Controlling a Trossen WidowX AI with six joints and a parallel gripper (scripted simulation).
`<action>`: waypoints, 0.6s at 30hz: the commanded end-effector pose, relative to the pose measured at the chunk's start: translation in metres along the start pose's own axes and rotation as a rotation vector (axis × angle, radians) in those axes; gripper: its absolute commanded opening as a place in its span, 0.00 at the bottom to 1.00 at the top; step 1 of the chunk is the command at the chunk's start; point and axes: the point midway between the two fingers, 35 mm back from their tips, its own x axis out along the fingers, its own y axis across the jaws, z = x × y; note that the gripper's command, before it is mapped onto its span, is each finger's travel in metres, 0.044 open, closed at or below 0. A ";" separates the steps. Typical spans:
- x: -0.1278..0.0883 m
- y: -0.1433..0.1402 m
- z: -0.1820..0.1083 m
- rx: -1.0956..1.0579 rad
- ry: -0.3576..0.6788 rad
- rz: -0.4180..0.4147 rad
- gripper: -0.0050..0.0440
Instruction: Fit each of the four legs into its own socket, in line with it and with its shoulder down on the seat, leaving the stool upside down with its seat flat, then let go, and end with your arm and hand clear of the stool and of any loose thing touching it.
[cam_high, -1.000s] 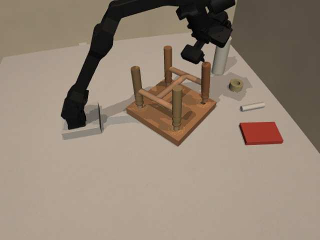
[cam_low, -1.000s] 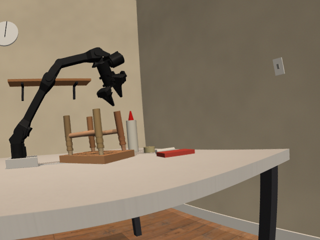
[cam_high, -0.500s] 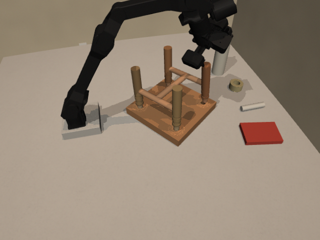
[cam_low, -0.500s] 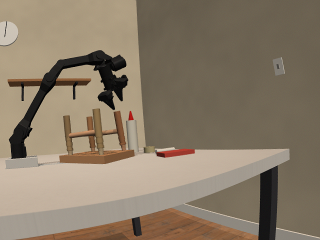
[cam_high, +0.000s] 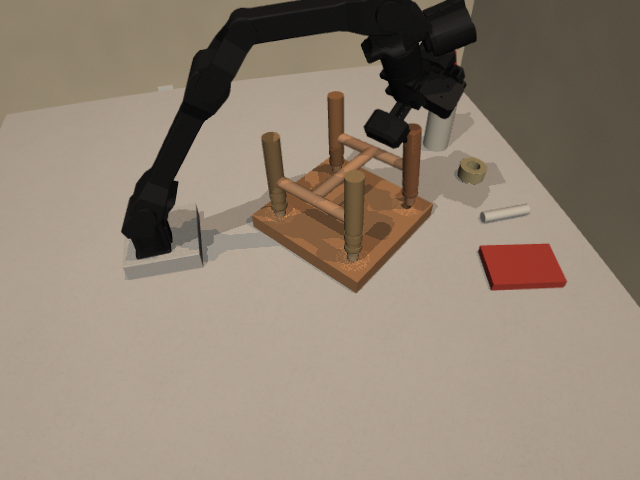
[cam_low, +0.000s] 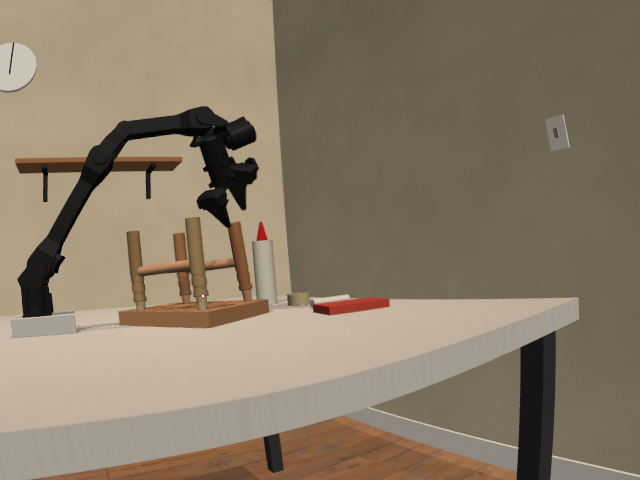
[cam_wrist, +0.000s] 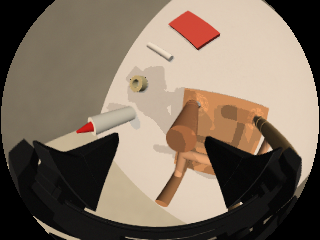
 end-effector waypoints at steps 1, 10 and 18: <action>0.003 -0.002 0.000 -0.001 0.008 -0.002 1.00; 0.010 0.019 0.000 -0.037 -0.009 0.017 1.00; 0.010 0.022 -0.001 -0.038 -0.016 0.027 1.00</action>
